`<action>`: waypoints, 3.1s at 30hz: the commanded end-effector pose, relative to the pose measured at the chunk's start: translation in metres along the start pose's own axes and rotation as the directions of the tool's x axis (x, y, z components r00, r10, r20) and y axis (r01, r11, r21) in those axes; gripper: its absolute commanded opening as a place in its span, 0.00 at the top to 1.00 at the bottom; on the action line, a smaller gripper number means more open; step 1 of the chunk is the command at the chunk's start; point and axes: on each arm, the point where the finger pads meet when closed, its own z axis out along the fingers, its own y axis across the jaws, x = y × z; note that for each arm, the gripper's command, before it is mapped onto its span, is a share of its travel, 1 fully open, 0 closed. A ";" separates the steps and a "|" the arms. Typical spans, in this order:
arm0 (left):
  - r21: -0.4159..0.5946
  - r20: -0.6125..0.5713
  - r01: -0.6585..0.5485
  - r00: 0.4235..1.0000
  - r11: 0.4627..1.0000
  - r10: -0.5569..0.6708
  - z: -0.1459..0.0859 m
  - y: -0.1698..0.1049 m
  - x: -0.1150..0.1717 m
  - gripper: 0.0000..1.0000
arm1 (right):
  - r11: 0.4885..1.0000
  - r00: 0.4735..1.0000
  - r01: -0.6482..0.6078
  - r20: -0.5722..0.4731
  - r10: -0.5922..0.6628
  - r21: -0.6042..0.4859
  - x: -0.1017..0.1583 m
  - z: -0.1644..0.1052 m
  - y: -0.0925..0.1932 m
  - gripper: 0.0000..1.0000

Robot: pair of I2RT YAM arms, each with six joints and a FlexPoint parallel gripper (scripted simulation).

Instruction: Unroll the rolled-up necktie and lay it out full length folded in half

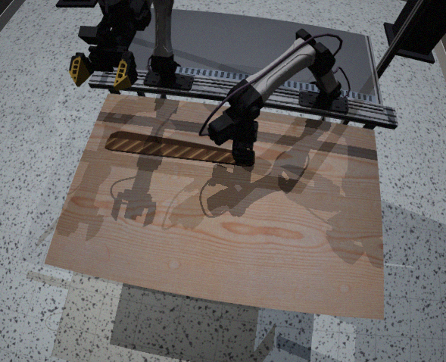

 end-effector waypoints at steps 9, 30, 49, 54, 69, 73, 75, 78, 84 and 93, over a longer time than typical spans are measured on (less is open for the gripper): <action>0.016 -0.032 -0.014 0.999 1.000 0.014 0.045 -0.004 -0.004 0.21 | 1.000 1.000 0.000 0.000 0.000 0.000 0.000 0.000 0.000 0.00; 0.016 -0.032 -0.014 0.999 1.000 0.014 0.058 -0.004 -0.006 0.21 | 1.000 1.000 0.000 0.000 0.000 0.000 0.000 0.000 0.000 0.00; 0.016 -0.032 -0.014 0.999 1.000 0.014 0.067 -0.007 -0.004 0.21 | 1.000 1.000 0.000 0.000 0.000 0.000 0.000 0.000 0.000 0.00; 0.016 -0.032 -0.014 0.999 1.000 0.014 0.068 -0.007 -0.004 0.21 | 1.000 1.000 0.000 0.000 0.000 0.000 0.000 0.000 0.000 0.00; 0.016 -0.032 -0.014 0.999 1.000 0.014 0.068 -0.007 -0.004 0.21 | 1.000 1.000 0.000 0.000 0.000 0.000 0.000 0.000 0.000 0.00; 0.016 -0.032 -0.014 0.999 1.000 0.014 0.067 -0.007 -0.004 0.21 | 1.000 1.000 0.000 0.000 0.000 0.000 0.000 0.000 0.000 0.00; 0.016 -0.032 -0.014 0.999 1.000 0.014 0.067 -0.008 -0.004 0.21 | 1.000 1.000 0.000 0.000 0.000 0.000 0.000 0.000 0.000 0.00; 0.016 -0.032 -0.014 0.999 1.000 0.014 0.066 -0.008 -0.004 0.21 | 1.000 1.000 0.000 0.000 0.000 0.000 0.000 0.000 0.000 0.00; 0.016 -0.032 -0.014 0.999 1.000 0.014 0.066 -0.008 -0.004 0.21 | 1.000 1.000 0.000 0.000 0.000 0.000 0.000 0.000 0.000 0.00; 0.016 -0.032 -0.014 0.999 1.000 0.014 0.066 -0.008 -0.004 0.21 | 1.000 1.000 0.000 0.000 0.000 0.000 0.000 0.000 0.000 0.00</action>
